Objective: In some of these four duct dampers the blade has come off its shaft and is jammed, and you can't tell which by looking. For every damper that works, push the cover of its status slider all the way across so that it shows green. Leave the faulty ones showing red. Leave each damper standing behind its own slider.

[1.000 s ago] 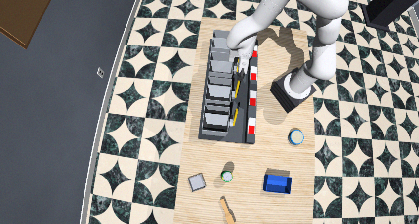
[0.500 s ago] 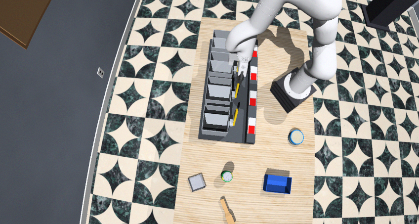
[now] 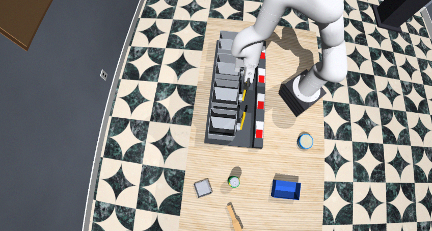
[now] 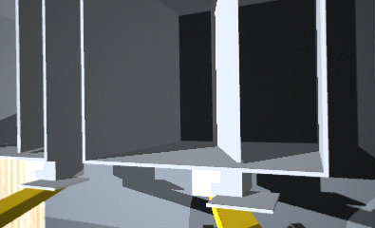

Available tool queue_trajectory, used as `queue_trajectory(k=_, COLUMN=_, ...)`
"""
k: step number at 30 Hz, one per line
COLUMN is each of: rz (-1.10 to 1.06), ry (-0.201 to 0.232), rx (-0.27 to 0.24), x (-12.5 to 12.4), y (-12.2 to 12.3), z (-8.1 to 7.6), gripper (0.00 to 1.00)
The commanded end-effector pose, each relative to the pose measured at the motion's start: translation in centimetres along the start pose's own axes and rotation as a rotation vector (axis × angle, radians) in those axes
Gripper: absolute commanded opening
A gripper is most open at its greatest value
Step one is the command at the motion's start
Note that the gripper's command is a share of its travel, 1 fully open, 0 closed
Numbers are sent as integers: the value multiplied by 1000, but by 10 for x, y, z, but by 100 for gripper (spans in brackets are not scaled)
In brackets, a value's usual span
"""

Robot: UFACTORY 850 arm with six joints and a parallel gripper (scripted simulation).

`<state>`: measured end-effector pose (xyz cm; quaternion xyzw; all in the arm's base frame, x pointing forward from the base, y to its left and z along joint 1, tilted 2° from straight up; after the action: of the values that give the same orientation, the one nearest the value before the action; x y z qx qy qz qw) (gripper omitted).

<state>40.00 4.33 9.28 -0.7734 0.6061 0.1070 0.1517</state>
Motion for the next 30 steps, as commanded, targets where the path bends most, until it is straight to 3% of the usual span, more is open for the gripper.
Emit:
queue_trajectory(k=1, rz=-1, ry=0, rx=4, x=0, y=-1, z=8, gripper=39)
queue_trajectory(k=14, rz=-1, ry=0, rx=4, x=0, y=-1, z=19, gripper=39)
queue_trajectory(k=30, rz=-1, ry=0, rx=4, x=0, y=-1, z=20, gripper=39)
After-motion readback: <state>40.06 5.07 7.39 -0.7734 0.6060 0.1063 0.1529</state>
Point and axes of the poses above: the point where the finger pads meet when closed, its own z axis out along the fingers, its own x axis across the jaws, y = z × x, the point moved 3 cm from there along -z, back along the fingers, and after that the axes turned 13 degrees about -z, right-handed, at the moved point
